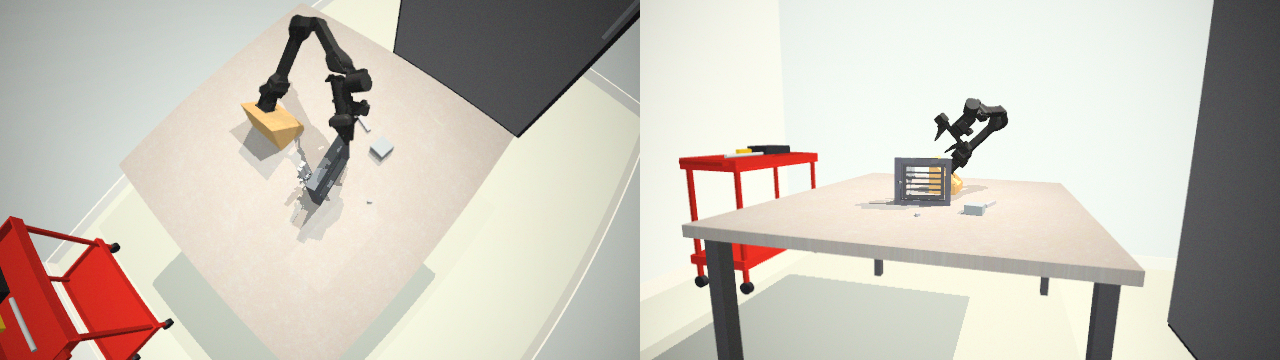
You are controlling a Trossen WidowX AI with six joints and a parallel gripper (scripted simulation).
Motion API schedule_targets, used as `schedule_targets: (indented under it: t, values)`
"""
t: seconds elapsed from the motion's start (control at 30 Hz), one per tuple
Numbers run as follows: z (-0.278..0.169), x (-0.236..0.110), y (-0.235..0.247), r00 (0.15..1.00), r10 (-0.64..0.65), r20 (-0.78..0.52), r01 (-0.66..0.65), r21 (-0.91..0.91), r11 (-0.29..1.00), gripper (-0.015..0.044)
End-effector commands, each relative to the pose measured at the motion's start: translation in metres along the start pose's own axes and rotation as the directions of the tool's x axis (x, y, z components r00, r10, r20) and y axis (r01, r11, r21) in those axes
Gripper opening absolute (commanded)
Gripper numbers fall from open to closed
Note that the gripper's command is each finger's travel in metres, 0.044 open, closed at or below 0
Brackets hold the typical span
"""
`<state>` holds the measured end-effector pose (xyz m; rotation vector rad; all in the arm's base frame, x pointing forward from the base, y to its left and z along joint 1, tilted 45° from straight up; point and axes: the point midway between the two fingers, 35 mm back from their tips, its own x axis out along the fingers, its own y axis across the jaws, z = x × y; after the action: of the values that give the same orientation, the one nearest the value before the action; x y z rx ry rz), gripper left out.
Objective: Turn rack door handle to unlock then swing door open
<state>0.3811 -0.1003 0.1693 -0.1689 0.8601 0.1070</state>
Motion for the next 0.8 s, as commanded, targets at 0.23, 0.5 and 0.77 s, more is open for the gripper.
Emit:
schedule_targets:
  t: [0.23, 0.5, 0.77]
  values:
    - [-0.036, 0.024, -0.022, 0.976, 0.129, -0.175, -0.123, 0.044, 0.991, 0.0284]
    - [-0.062, 0.036, -0.034, 0.931, 0.245, -0.272, -0.227, 0.095, 0.969, 0.0284]
    - [-0.088, 0.044, -0.045, 0.867, 0.371, -0.332, -0.332, 0.168, 0.928, 0.0284]
